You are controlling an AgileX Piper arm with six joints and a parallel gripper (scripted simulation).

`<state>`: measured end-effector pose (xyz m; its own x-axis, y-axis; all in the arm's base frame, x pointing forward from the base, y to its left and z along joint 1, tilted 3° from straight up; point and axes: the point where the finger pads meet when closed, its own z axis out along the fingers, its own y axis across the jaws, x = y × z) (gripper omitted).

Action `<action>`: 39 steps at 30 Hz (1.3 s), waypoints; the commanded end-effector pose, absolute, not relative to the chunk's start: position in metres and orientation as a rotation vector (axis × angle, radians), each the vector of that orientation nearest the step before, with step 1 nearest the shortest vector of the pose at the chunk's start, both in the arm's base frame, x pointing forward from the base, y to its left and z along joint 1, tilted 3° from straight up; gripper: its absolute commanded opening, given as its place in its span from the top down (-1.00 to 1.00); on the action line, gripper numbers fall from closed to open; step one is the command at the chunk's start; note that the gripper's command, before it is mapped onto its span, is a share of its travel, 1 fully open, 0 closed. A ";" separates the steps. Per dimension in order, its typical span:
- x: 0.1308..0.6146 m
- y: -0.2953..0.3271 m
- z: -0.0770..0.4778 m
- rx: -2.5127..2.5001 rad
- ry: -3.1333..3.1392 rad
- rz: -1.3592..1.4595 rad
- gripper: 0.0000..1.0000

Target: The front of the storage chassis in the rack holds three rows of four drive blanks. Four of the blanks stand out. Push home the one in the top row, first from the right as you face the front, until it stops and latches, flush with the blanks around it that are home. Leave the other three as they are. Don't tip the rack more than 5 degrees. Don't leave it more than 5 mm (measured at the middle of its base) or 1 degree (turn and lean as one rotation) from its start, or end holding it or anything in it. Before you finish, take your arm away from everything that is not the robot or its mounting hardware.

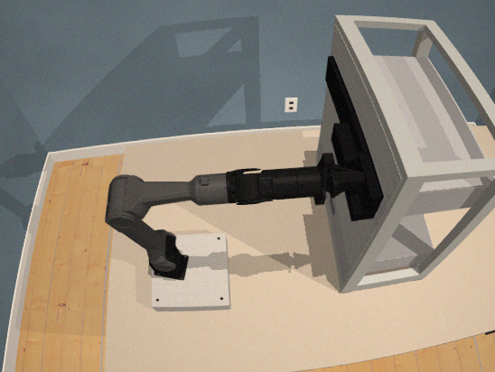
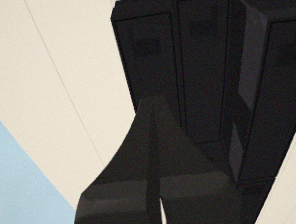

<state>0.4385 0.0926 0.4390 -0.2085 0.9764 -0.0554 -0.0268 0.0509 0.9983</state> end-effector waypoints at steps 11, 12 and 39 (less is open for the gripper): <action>0.442 0.094 0.440 1.043 1.369 1.335 1.00; 0.443 0.094 0.440 1.043 1.369 1.335 1.00; 0.446 0.094 0.440 1.043 1.369 1.335 1.00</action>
